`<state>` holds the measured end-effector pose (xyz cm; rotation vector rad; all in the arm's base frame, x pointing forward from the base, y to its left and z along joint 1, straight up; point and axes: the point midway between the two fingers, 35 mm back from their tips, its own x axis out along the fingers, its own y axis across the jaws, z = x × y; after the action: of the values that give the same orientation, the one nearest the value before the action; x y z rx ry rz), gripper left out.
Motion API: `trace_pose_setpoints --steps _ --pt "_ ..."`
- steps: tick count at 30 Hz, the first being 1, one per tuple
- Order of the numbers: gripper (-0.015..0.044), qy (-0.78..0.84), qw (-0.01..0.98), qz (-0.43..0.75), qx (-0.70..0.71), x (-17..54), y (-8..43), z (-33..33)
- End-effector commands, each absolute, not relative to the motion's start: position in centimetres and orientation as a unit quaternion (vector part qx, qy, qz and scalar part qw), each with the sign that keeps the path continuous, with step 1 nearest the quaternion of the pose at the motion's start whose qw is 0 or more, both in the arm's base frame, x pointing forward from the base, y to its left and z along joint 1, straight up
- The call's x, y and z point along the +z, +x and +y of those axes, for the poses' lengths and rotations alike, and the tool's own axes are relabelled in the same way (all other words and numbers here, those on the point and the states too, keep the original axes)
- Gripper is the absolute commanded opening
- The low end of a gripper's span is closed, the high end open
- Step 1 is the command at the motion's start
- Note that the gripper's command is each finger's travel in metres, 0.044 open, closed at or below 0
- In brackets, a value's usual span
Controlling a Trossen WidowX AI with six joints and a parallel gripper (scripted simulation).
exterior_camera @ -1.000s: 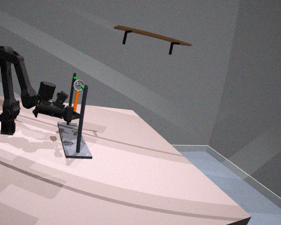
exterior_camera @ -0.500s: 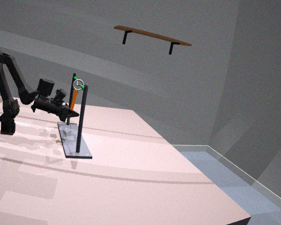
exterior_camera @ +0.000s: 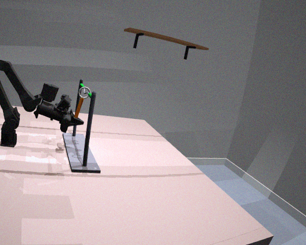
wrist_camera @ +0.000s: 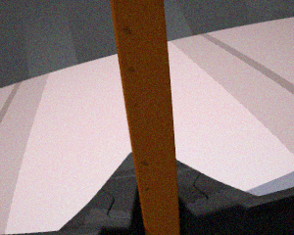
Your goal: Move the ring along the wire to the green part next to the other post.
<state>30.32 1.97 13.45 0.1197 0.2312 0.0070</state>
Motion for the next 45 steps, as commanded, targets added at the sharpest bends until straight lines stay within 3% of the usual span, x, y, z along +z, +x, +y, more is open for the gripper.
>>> trace_pose_setpoints --steps 1,21,45 --pt "-0.0150 0.083 0.990 0.114 -0.006 13.7 30.3 2.9" --pt "-0.0150 0.117 0.986 0.112 -0.021 14.4 30.5 5.8" --pt "-0.0150 0.041 0.993 0.107 0.003 14.6 30.5 6.2"
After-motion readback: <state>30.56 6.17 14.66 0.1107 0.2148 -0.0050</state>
